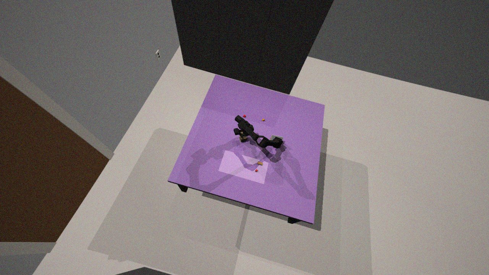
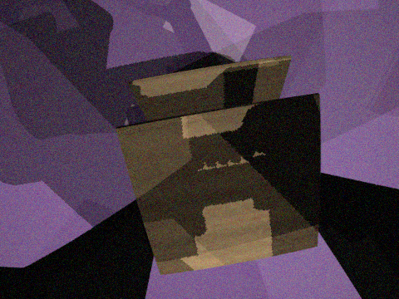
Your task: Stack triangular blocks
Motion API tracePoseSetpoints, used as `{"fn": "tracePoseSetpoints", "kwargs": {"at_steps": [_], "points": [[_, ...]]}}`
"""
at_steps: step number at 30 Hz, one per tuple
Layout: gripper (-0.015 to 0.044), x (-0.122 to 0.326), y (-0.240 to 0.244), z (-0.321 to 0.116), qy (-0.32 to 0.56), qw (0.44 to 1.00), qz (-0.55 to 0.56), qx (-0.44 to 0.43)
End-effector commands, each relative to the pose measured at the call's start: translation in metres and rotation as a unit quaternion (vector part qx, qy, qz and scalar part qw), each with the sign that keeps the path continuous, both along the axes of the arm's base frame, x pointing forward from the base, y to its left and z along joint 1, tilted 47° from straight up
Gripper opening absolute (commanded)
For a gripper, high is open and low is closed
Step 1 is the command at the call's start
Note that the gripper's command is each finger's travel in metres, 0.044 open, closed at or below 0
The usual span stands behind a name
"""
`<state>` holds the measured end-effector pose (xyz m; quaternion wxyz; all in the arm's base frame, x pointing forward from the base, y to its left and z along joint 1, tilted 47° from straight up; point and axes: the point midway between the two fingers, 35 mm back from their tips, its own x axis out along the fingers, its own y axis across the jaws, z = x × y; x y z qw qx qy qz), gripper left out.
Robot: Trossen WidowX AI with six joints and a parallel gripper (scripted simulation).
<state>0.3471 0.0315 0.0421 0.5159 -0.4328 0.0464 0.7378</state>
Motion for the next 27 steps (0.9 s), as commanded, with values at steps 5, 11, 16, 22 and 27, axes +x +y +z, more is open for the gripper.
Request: {"fn": "tracePoseSetpoints", "kwargs": {"at_steps": [5,11,16,22,27], "points": [[0.0,-0.0005,-0.0009,0.0027,-0.002,1.0,-0.005,0.002],[0.0,-0.0005,-0.0009,0.0027,-0.002,1.0,-0.005,0.002],[0.0,-0.0001,-0.0015,0.0042,-0.004,1.0,-0.009,0.003],[0.0,-0.0001,-0.0015,0.0042,-0.004,1.0,-0.009,0.003],[0.0,-0.0001,-0.0015,0.0042,-0.004,1.0,-0.009,0.003]]}}
